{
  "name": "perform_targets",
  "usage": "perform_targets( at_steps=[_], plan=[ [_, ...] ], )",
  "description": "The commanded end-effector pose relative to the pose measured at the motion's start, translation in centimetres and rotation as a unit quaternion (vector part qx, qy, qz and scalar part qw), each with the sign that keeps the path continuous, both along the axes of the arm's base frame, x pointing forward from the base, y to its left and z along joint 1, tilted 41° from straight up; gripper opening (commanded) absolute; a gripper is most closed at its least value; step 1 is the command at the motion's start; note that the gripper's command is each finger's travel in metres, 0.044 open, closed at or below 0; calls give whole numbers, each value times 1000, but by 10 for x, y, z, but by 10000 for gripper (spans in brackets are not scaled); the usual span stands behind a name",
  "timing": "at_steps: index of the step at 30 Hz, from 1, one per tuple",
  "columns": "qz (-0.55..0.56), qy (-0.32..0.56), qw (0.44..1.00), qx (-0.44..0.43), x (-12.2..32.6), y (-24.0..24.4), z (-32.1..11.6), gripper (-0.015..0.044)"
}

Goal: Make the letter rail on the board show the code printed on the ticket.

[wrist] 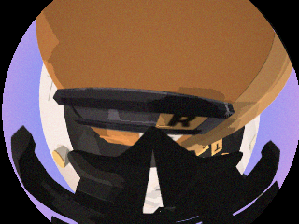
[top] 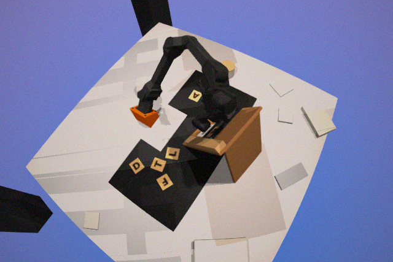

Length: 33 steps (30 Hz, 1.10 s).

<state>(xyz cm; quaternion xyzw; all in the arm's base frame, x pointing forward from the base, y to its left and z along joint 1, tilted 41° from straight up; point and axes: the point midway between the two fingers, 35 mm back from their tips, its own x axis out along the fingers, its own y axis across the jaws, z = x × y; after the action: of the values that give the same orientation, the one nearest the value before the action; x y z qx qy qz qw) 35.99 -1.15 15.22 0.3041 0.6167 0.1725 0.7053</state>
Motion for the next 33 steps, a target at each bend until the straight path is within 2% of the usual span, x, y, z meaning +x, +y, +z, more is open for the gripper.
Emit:
perform_targets(
  at_steps=[1, 33],
  plan=[
    [-2, 0, 1000, 2, 3, 1, 0, 0],
    [-2, 0, 1000, 2, 10, 4, -6, 0]
  ],
)
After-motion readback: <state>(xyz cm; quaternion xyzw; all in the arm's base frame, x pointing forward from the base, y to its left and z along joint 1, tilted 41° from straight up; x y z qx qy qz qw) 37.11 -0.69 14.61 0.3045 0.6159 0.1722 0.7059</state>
